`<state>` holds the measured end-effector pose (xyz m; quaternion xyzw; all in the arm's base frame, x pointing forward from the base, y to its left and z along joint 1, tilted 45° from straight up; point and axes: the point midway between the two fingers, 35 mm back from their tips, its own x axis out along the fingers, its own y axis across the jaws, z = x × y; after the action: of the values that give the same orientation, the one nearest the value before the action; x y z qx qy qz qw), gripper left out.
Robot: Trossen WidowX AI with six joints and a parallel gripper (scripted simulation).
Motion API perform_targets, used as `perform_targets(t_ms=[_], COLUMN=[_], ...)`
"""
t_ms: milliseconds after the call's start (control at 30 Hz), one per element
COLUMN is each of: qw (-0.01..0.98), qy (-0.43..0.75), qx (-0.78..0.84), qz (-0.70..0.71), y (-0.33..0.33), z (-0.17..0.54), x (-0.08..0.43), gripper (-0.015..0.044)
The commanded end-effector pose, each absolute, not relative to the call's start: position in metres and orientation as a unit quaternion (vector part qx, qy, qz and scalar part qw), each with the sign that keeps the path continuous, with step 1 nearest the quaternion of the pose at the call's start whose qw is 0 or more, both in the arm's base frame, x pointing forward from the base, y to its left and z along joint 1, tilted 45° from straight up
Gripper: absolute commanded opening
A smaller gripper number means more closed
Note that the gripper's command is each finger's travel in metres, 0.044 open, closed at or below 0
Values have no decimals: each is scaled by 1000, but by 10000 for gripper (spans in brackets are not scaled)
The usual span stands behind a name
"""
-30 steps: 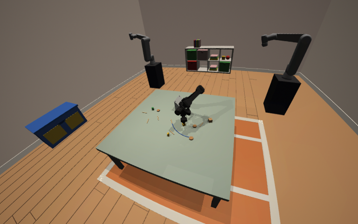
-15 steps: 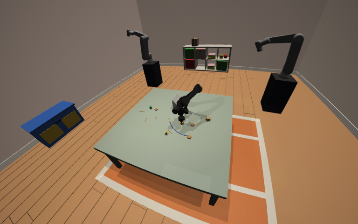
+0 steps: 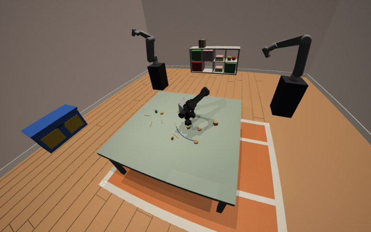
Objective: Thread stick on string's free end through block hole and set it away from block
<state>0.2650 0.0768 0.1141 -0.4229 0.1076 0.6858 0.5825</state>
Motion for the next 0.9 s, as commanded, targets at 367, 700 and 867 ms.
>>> perform_targets(t_ms=[367, 700, 867], qw=[582, 582, 582], qy=[108, 108, 108], qx=[-423, -423, -423], qz=[686, 686, 686], y=[77, 77, 77], z=[114, 114, 114], x=[265, 265, 265], gripper=[0, 0, 0])
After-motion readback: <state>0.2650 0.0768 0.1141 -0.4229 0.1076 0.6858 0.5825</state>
